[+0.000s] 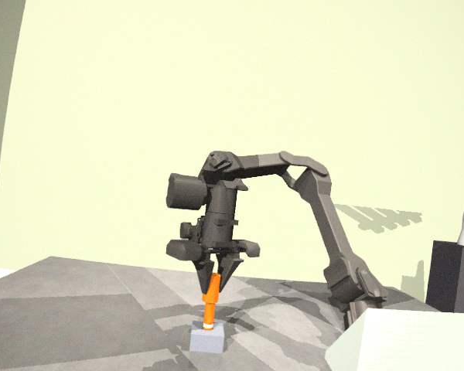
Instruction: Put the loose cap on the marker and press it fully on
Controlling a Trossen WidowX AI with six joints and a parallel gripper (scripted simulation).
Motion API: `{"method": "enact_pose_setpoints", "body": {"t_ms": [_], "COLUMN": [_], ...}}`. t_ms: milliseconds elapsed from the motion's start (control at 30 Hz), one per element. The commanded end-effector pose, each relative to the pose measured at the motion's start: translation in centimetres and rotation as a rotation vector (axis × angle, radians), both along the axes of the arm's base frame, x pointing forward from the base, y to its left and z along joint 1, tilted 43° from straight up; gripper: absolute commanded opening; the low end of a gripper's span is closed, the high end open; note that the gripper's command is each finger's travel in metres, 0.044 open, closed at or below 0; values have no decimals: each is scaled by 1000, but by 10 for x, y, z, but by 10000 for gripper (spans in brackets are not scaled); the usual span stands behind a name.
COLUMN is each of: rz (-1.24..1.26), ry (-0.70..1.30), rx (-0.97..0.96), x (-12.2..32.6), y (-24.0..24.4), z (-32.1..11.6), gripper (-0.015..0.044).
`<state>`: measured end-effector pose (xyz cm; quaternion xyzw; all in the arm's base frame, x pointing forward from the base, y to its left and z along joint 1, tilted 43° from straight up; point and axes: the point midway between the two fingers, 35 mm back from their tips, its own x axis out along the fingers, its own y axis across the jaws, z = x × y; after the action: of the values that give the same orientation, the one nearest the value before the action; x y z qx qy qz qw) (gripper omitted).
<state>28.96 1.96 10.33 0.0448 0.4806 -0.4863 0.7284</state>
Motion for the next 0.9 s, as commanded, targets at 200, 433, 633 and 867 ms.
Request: {"method": "enact_pose_setpoints", "body": {"t_ms": [200,433,633,867], "rz": [1,1,1,1], "ry": [1,1,1,1], "rx": [-6,-7,-8,-9], "x": [1,2,2,1], "y": [-12,-20,-26,-28], "z": [-11,-19,-26,-28], "gripper": [0,0,0,0]}}
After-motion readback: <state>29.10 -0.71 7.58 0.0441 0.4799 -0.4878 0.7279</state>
